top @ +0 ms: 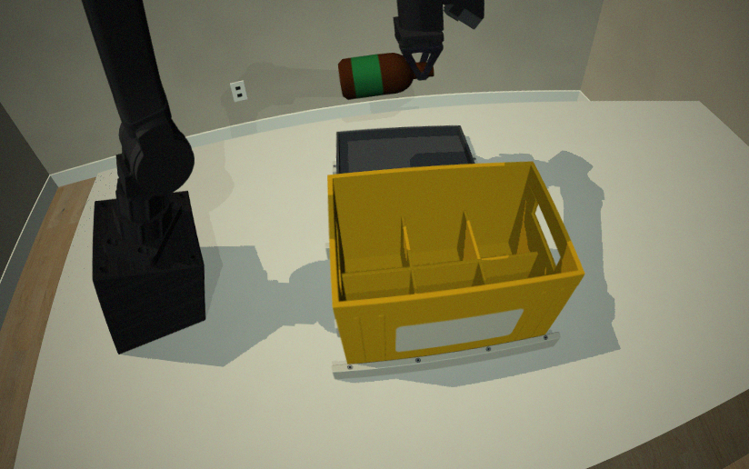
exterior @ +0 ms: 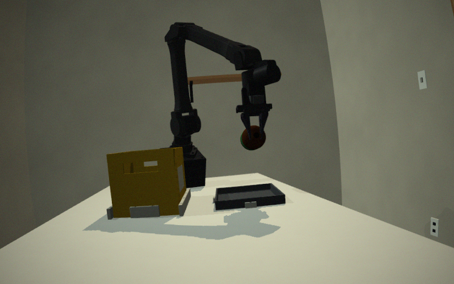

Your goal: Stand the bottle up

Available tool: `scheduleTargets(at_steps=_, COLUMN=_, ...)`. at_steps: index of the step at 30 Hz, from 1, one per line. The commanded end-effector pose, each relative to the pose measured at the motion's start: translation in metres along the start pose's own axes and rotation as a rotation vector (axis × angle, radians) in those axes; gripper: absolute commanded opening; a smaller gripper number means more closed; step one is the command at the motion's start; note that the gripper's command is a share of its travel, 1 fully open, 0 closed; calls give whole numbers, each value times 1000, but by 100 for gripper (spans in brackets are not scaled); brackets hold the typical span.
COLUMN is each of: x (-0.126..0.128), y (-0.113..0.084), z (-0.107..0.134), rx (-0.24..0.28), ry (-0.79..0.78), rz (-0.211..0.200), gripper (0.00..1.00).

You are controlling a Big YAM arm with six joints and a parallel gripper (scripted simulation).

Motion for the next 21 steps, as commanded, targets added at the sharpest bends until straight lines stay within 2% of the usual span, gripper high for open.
scheduleTargets(at_steps=1, x=7, y=-21, z=-1, rx=-59, ry=7, rz=-41, gripper=0)
scheduleTargets(at_steps=2, x=15, y=-40, z=-18, rx=-112, ry=16, rz=-70, gripper=0)
scheduleTargets(at_steps=4, x=8, y=-21, z=1, rx=-80, ry=8, rz=-40, gripper=0)
scheduleTargets(at_steps=9, x=8, y=-21, z=4, rx=-111, ry=10, rz=-38, gripper=0)
scheduleTargets(at_steps=11, x=10, y=-26, z=0, rx=-134, ry=14, rz=-47, gripper=0)
scheduleTargets(at_steps=13, x=8, y=-21, z=6, rx=-128, ry=11, rz=-38, gripper=0)
scheduleTargets(at_steps=16, x=10, y=-28, z=1, rx=-153, ry=15, rz=-48, gripper=0)
scheduleTargets(at_steps=21, x=9, y=-23, z=5, rx=-146, ry=13, rz=-42, gripper=0)
Point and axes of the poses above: the point where the finger pads meet when closed, its own y axis out along the fingers, its own x axis across the jaws, z = x × y, the point moved 10 cm from there along -y, back along the fingers, and after that the axes turned 4 degrees about -y, right-handed, at the moved point
